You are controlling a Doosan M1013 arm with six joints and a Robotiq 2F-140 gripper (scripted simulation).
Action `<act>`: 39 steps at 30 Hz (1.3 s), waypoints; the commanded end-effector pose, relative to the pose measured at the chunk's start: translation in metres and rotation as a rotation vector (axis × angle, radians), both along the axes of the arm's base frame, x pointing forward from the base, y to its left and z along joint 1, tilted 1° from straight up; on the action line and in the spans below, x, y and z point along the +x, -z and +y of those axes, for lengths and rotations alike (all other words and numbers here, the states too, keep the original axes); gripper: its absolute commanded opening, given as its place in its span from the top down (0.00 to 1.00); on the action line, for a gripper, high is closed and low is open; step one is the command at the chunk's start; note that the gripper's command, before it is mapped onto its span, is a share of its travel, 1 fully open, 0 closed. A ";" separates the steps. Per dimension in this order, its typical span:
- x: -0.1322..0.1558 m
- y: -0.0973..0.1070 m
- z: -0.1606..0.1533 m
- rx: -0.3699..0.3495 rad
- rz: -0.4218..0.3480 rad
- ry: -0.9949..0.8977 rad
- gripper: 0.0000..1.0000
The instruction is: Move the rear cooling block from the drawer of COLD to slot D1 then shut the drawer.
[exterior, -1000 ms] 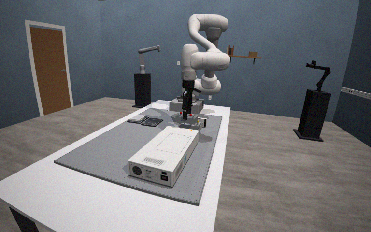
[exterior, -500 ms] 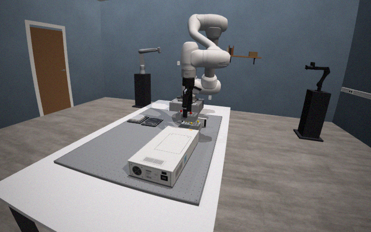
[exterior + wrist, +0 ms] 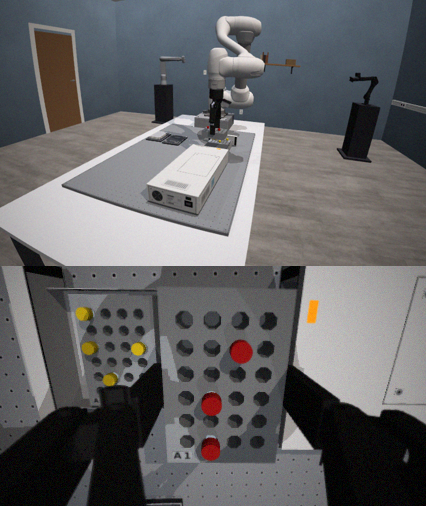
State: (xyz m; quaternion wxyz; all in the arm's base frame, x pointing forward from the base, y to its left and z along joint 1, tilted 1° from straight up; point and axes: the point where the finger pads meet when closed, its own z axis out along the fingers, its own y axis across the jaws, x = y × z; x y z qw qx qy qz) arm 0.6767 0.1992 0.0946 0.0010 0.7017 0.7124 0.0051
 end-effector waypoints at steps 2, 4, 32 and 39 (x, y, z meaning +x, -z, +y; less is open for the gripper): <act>0.001 -0.006 0.002 0.000 -0.008 -0.001 0.90; 0.001 -0.006 0.002 0.000 -0.008 -0.001 0.90; 0.001 -0.006 0.002 0.000 -0.008 -0.001 0.90; 0.000 -0.004 -0.005 0.000 -0.006 0.032 0.90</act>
